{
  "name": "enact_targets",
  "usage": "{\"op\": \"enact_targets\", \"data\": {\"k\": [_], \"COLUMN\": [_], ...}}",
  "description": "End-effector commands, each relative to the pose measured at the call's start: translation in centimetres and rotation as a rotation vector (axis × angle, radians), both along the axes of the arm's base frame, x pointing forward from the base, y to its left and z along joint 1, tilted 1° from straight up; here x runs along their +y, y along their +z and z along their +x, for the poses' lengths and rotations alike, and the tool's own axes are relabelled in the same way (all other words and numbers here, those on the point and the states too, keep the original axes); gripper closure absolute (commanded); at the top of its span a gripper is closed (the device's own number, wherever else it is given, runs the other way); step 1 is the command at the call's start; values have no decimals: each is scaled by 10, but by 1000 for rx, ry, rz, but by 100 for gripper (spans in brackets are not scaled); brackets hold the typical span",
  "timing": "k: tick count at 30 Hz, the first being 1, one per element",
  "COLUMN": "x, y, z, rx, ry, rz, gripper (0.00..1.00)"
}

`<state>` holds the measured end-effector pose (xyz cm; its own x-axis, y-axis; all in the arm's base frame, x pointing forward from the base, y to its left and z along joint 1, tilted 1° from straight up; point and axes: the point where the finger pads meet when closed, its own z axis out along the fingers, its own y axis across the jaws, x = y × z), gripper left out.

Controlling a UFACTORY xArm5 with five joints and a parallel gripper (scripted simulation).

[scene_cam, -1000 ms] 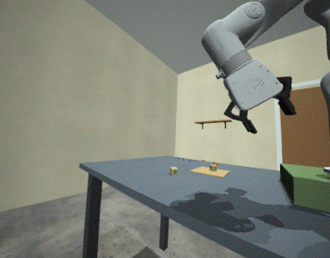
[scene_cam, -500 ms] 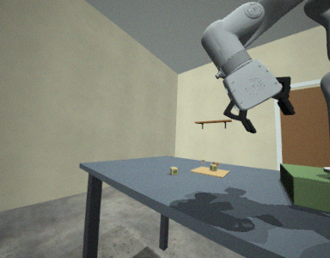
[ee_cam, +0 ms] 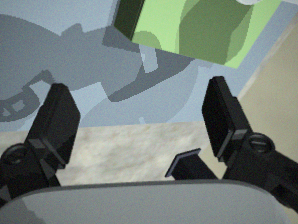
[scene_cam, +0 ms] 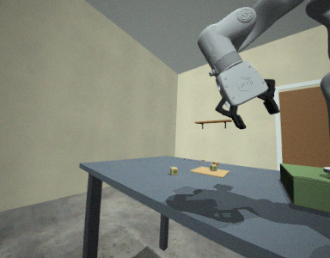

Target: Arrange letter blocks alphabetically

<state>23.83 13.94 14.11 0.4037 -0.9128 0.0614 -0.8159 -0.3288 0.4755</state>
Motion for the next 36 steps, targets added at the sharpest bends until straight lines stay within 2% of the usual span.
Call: {"op": "enact_targets", "data": {"k": [1, 2, 5, 9, 12, 14, 16, 18, 19, 21, 23, 24, 26, 28, 33, 34, 36], "x": [-5, -5, -11, -12, -20, -21, -27, -29, -33, -38, -38, -44, -44, -54, -62, -69, -75], "y": [7, 7, 14, 14, 22, 23, 28, 30, 33, 37, 37, 41, 41, 49, 55, 61, 65], "z": [18, 18, 33, 34, 51, 52, 63, 65, 72, 78, 78, 85, 85, 98, 106, 113, 119], "rx": [-6, -6, -16, -17, -34, -35, -48, -51, -61, -71, -71, -83, -83, -104, -121, -135, -146], "ry": [88, 88, 169, 173, 270, 275, 338, 352, 394, 437, 438, 483, 483, 567, 631, 684, 727], "rz": [83, 83, 152, 154, 226, 230, 272, 280, 305, 328, 328, 351, 351, 387, 411, 427, 439], "gripper": [0, 0, 0, 0, 0, 0, 0, 0, 0, 0, 0, 0, 0, 0, 0, 0, 0]}}
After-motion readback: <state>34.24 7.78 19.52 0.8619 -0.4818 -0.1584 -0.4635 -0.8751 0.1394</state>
